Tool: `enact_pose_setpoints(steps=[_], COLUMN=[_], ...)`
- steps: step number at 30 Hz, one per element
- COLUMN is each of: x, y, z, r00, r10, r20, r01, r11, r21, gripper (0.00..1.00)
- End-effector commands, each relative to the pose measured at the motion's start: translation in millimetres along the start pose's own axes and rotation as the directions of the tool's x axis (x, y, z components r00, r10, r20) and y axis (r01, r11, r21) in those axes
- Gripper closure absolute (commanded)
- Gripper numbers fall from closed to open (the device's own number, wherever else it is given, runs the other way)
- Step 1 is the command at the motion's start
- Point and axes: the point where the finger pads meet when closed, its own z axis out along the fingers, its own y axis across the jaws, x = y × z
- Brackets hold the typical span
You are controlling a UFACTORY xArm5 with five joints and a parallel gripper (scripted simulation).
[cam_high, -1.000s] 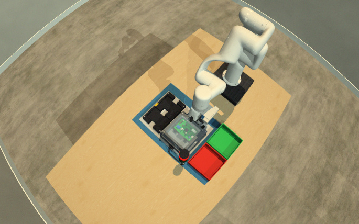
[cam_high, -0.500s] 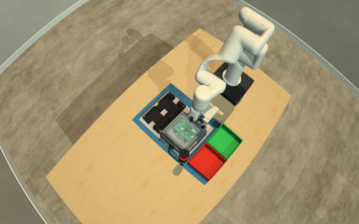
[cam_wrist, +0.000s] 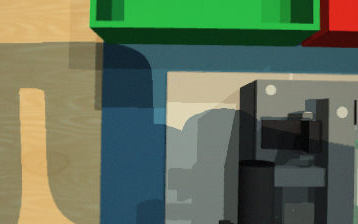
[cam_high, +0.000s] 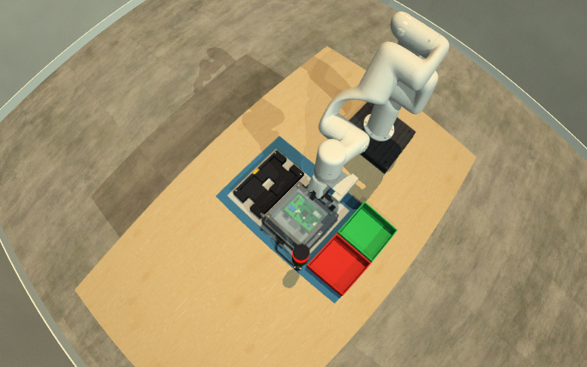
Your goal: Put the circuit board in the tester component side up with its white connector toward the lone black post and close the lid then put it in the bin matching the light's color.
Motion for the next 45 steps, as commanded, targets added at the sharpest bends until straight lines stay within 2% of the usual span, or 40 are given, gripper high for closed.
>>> enact_pose_setpoints(steps=[1, 9, 21, 29, 43, 44, 45], x=[0, 0, 0, 0, 0, 0, 0], y=[1, 2, 9, 14, 15, 15, 15], z=[-1.4, -8.7, -47.1, -62.0, -66.2, -66.2, -66.2], r00=[1.000, 1.000, 1.000, 1.000, 1.000, 1.000, 1.000], r10=[0.000, 0.000, 0.000, 0.000, 0.000, 0.000, 0.000], r20=[0.000, 0.000, 0.000, 0.000, 0.000, 0.000, 0.000], r01=[0.000, 0.000, 0.000, 0.000, 0.000, 0.000, 0.000], r11=[1.000, 1.000, 1.000, 1.000, 1.000, 1.000, 1.000], r21=[-0.003, -0.003, -0.003, -0.003, -0.003, -0.003, -0.003], gripper=[1.00, 1.00, 1.00, 1.00, 1.00, 0.72, 0.72])
